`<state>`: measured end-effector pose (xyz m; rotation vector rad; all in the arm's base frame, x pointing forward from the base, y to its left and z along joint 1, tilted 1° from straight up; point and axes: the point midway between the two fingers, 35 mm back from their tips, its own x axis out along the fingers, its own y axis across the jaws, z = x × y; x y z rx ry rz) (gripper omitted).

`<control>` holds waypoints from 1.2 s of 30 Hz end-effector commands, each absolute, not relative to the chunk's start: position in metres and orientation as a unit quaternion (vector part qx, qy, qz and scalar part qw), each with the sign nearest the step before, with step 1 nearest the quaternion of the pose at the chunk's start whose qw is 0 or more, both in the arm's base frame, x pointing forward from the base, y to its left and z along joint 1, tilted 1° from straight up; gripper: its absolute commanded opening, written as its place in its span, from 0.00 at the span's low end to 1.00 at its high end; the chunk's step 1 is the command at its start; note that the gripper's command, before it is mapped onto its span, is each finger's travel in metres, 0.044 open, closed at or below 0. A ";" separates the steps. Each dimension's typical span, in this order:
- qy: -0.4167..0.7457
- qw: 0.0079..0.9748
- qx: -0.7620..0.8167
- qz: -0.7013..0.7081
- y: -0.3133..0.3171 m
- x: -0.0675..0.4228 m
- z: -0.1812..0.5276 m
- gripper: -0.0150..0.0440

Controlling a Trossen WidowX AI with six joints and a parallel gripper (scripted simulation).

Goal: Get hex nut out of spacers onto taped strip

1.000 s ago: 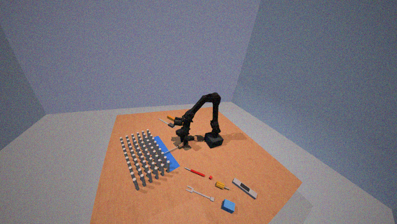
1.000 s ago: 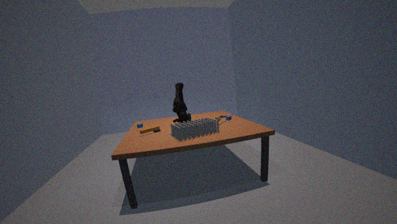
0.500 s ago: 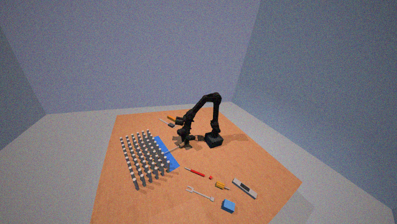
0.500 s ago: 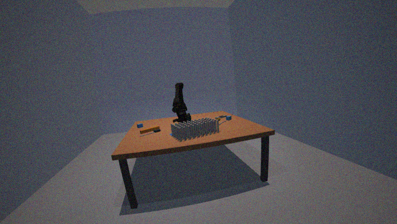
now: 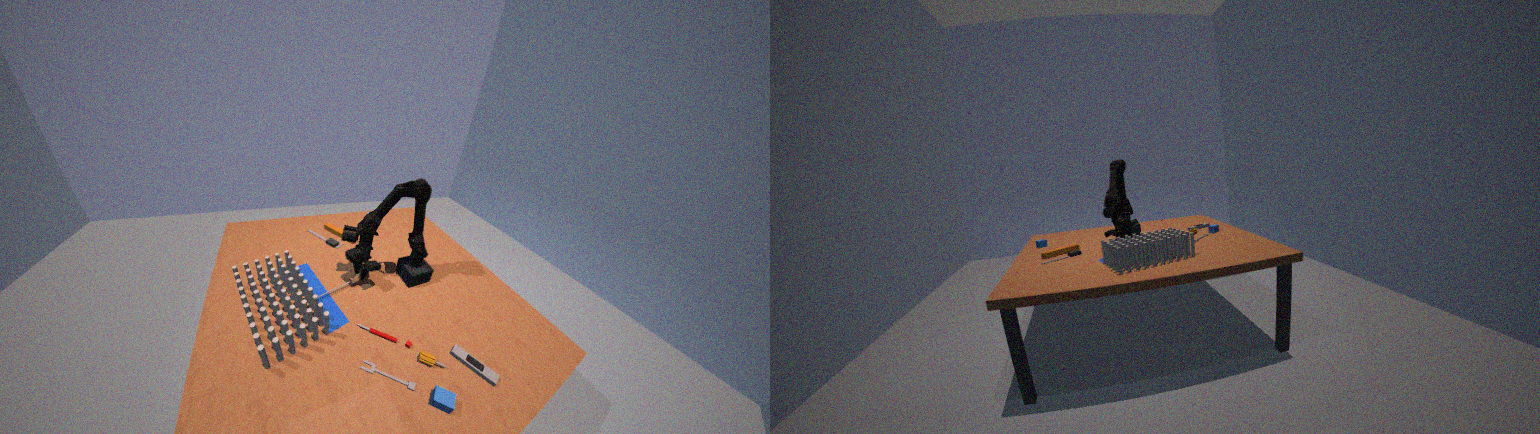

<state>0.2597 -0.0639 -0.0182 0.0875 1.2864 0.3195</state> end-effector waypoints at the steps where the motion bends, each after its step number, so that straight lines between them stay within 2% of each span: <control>1: 0.596 0.788 0.041 0.152 -0.062 0.256 -0.018 0.25; 29: 0.595 0.788 0.041 0.150 -0.064 0.262 0.003 0.25; 36: 0.596 0.788 0.041 0.150 -0.068 0.243 0.007 0.25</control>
